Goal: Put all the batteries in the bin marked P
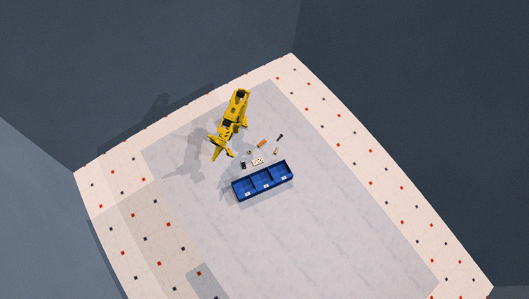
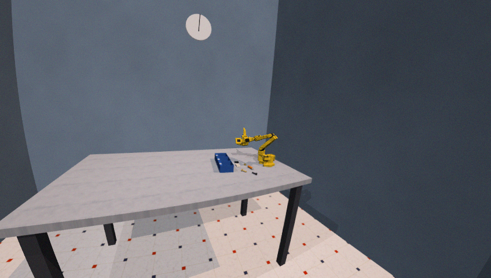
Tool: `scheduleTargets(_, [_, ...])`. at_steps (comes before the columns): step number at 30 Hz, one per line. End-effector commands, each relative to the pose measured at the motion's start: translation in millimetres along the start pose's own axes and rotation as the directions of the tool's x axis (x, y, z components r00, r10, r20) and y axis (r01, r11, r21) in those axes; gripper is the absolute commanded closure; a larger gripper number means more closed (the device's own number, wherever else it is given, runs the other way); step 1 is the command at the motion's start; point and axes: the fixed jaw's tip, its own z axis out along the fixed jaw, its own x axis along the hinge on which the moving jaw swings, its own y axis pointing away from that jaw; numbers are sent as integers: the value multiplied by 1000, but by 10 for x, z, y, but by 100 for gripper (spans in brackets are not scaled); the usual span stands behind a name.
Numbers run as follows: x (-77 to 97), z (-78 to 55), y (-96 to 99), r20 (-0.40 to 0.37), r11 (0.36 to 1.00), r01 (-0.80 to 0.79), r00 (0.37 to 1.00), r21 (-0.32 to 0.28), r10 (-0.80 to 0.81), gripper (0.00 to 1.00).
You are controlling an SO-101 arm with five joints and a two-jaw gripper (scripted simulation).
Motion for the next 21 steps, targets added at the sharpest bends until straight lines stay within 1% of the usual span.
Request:
scheduleTargets(1, [-92, 1, -101, 29, 1000, 26, 999, 14, -27, 0])
scheduleTargets(5, [-150, 8, -82, 47, 999, 48, 998, -12, -48, 0])
scheduleTargets(7, [-150, 8, -82, 47, 999, 48, 998, -12, -48, 0])
scheduleTargets(8, [-103, 1, 46, 33, 998, 40, 999, -52, -38, 0])
scheduleTargets(21, [-263, -12, 94, 87, 985, 110, 991, -132, -99, 0])
